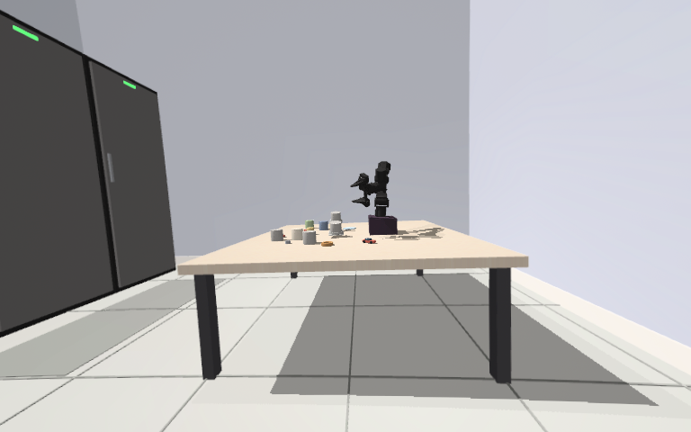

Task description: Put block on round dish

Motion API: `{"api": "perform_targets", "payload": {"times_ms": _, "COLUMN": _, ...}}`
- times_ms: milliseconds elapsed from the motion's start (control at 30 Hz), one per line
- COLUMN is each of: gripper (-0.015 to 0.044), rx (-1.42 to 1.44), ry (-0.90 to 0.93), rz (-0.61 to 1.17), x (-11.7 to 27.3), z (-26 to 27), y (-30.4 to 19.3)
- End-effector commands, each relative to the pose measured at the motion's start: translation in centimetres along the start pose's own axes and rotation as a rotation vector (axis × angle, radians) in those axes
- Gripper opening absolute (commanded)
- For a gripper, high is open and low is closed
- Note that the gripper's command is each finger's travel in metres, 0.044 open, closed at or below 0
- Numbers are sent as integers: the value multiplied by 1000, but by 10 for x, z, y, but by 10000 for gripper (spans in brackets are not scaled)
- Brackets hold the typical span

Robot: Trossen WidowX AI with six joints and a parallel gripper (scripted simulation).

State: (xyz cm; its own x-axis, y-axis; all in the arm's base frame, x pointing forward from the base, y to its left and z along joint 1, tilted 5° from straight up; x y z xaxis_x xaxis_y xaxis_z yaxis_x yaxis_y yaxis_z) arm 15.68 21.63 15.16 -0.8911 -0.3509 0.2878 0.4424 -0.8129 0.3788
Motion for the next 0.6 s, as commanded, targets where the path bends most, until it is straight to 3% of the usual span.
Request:
{"api": "perform_targets", "payload": {"times_ms": 0, "gripper": 440, "rx": 97, "ry": -49, "rz": -11, "x": -11, "z": -3, "y": 15}}
{"api": "perform_targets", "payload": {"times_ms": 567, "gripper": 440, "rx": 530, "ry": -372, "rz": 21, "x": -35, "z": -52, "y": 115}}
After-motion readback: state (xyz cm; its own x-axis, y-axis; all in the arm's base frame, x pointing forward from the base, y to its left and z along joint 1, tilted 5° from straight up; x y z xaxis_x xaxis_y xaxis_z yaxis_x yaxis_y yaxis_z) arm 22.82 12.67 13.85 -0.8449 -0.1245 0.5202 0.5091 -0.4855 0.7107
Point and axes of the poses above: the point midway between the two fingers, 35 mm back from their tips, its own x axis back along the fingers, its own z axis across the jaws, y = z × x, the point moved 1 cm from there along x, back along the fingers, and after that the axes turned 2 degrees about x, right-handed, at the moved point
